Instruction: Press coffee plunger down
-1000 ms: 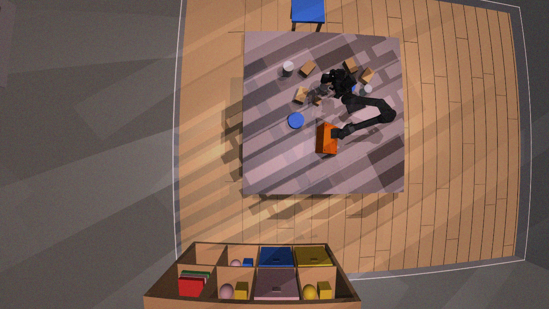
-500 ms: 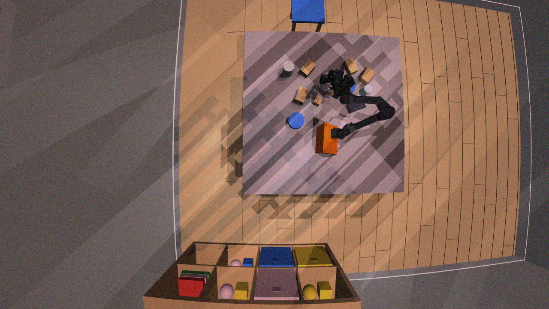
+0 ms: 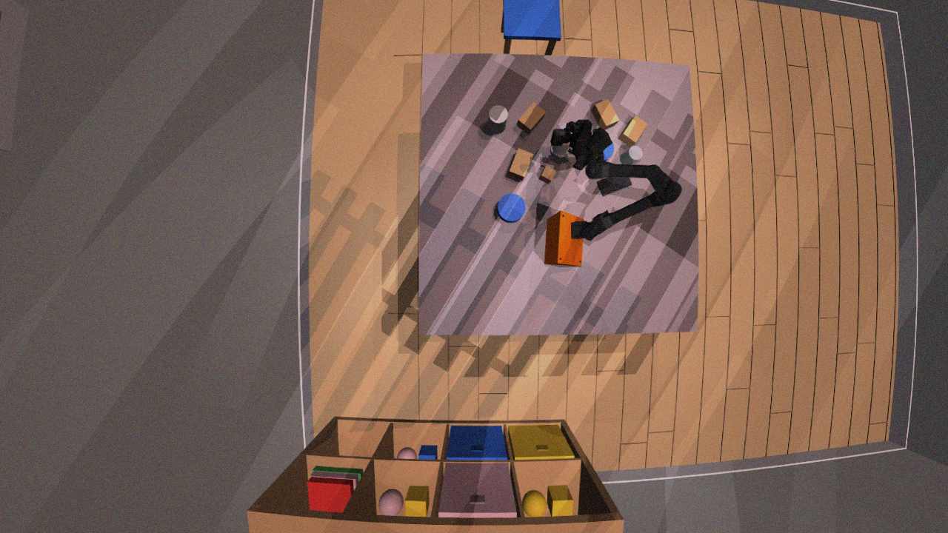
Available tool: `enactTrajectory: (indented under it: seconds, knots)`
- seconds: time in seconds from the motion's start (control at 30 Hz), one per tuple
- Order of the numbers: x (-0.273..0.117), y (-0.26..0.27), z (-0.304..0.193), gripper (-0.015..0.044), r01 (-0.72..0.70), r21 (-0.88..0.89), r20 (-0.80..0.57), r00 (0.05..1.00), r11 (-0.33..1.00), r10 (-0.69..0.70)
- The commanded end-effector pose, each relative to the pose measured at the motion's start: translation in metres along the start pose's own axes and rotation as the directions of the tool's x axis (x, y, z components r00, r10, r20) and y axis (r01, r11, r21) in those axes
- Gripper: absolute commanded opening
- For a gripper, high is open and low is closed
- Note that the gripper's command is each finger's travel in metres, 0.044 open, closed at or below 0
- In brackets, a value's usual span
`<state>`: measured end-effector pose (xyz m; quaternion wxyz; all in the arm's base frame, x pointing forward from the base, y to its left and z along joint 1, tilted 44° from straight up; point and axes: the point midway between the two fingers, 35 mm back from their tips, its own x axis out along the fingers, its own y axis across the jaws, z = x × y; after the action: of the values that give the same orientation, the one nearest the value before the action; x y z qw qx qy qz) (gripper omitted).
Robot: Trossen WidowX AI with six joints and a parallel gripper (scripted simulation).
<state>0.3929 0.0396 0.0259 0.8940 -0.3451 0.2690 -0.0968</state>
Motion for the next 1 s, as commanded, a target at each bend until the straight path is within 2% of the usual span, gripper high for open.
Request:
enactTrajectory:
  seconds: [0.0,0.97]
  knots:
    - [0.0032,0.0,-0.0057,0.0125,0.006,-0.016,-0.023,1.0,1.0,-0.006]
    - [0.0042,0.0011,-0.0002,0.0125,0.003,-0.006,-0.011,1.0,1.0,-0.003]
